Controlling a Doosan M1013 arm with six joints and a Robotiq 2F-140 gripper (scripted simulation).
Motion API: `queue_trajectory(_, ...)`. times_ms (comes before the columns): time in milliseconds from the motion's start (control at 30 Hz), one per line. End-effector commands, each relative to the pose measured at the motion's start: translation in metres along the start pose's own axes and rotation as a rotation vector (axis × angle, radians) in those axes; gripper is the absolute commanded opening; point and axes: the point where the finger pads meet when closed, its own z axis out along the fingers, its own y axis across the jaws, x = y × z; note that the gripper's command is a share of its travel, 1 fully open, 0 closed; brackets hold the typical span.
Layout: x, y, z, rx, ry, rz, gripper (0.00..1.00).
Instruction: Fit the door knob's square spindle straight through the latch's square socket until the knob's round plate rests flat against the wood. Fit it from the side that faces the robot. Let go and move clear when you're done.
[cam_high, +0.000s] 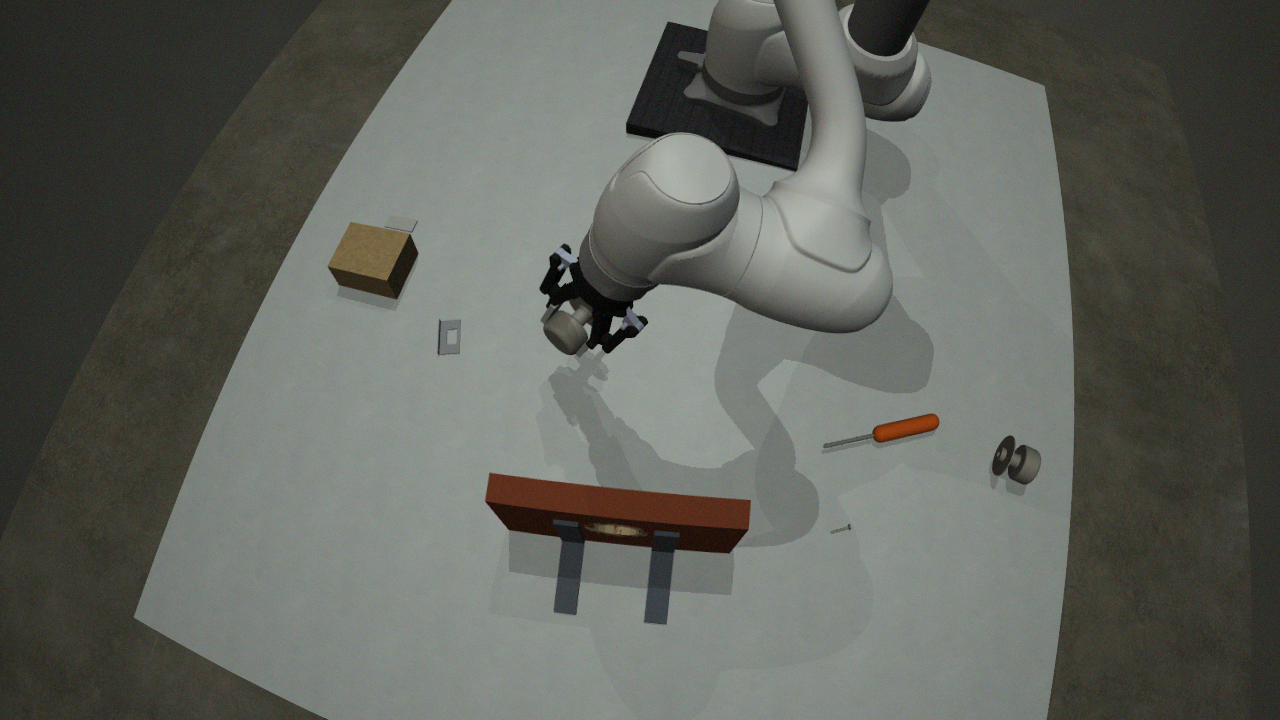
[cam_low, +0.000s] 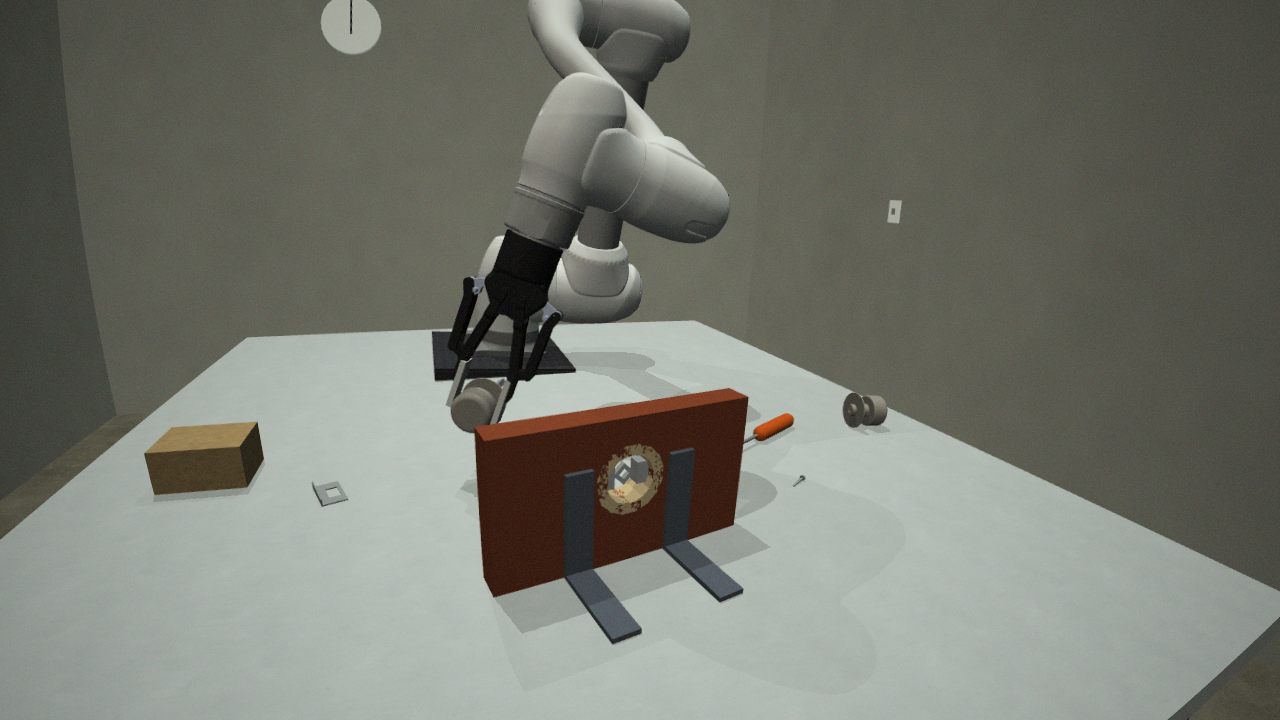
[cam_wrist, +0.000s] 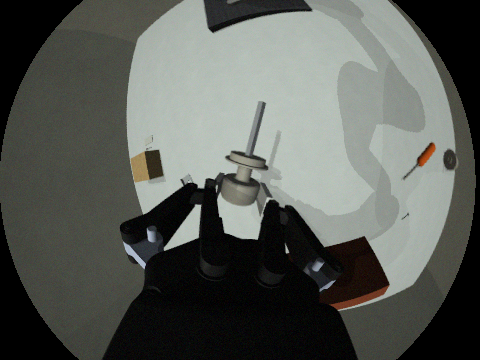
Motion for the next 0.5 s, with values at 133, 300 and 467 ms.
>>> queue_trajectory(133, -0.001, 0.004, -0.001, 0.005, 0.045, 0.323, 0.42)
queue_trajectory(300, -0.002, 0.015, -0.005, 0.006, 0.048, 0.346, 0.42)
queue_trajectory(467, -0.003, 0.016, -0.006, 0.005, 0.056, 0.404, 0.42)
